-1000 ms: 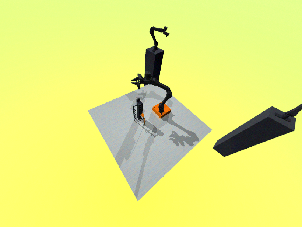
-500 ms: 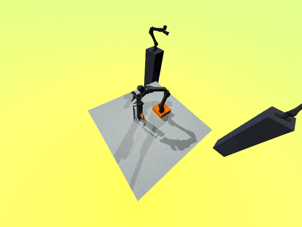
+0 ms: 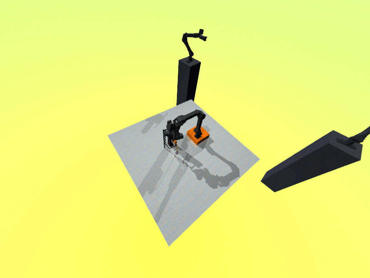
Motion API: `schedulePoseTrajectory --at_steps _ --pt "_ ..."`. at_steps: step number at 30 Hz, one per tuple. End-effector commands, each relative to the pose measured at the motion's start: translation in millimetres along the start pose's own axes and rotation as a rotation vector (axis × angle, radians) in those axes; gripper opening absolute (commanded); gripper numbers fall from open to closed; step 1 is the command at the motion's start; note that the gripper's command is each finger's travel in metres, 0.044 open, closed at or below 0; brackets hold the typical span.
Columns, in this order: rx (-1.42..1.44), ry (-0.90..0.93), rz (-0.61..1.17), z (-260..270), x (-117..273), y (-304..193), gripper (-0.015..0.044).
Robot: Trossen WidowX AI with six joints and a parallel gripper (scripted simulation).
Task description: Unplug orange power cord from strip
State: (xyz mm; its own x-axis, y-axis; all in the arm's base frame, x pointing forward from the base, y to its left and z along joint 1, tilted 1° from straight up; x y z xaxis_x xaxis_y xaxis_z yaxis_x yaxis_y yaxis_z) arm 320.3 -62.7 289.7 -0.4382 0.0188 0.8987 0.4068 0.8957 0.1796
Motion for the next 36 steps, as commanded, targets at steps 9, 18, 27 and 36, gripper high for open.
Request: schedulePoseTrajectory --at_steps 9,18,27,36 --pt "0.401 0.398 0.098 48 -47 14 0.016" --pt "0.401 0.398 0.098 45 -47 10 0.016" --pt "0.401 0.398 0.099 42 -46 -4 0.016" --pt "0.402 0.398 0.1 39 -44 -18 0.016"
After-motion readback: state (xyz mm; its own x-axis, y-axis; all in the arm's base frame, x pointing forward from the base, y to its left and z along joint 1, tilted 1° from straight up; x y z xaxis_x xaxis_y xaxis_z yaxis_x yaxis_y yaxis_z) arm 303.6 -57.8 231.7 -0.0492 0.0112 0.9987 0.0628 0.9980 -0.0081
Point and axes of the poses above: the point midway between the two fingers, 35 mm back from their tips, its own x axis back along the fingers, its own z axis across the jaws, y = z × x, the point moved 7 cm from there along x, back along the fingers, and after that the axes turned 9 degrees about x, right-handed, at the moved point
